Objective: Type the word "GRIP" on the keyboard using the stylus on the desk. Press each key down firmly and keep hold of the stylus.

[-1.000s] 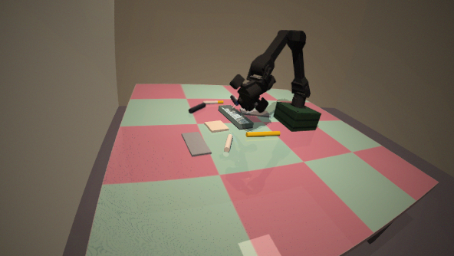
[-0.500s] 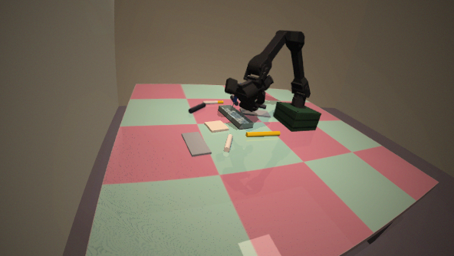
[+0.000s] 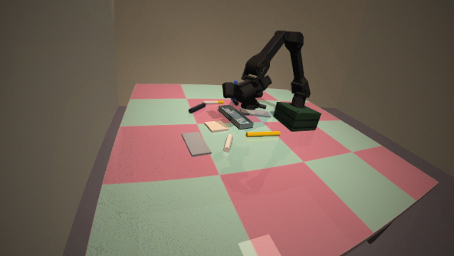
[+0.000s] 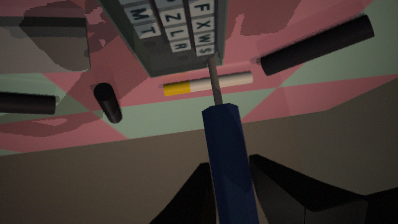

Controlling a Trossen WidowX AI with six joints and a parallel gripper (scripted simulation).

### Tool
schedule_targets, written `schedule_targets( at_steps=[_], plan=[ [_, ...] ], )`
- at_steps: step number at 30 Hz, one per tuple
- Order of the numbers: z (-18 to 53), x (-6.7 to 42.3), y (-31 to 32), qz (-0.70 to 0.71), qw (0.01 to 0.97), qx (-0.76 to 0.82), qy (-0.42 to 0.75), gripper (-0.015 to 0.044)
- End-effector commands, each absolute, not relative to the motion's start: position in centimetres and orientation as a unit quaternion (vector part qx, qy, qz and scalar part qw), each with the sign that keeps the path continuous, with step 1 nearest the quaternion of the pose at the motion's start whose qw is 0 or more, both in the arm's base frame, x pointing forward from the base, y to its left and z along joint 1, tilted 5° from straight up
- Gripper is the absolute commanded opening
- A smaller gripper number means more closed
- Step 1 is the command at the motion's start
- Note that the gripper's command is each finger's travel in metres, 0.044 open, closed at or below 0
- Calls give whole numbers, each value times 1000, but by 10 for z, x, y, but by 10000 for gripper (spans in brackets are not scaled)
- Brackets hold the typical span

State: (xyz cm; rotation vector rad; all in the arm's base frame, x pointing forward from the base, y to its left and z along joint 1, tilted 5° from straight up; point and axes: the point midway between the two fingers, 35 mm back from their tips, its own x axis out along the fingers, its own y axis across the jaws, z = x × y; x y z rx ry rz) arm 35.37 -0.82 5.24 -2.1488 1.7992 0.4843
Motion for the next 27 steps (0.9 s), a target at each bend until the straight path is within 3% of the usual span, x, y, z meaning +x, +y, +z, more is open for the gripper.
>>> schedule_targets(
  at_steps=[1,11,14,27],
  plan=[
    [44,356,-9,167,144,-750,623,0],
    [22,355,-11,167,144,-750,623,0],
    [20,357,-11,167,144,-750,623,79],
    [13,358,-12,167,144,-750,623,81]
  ],
)
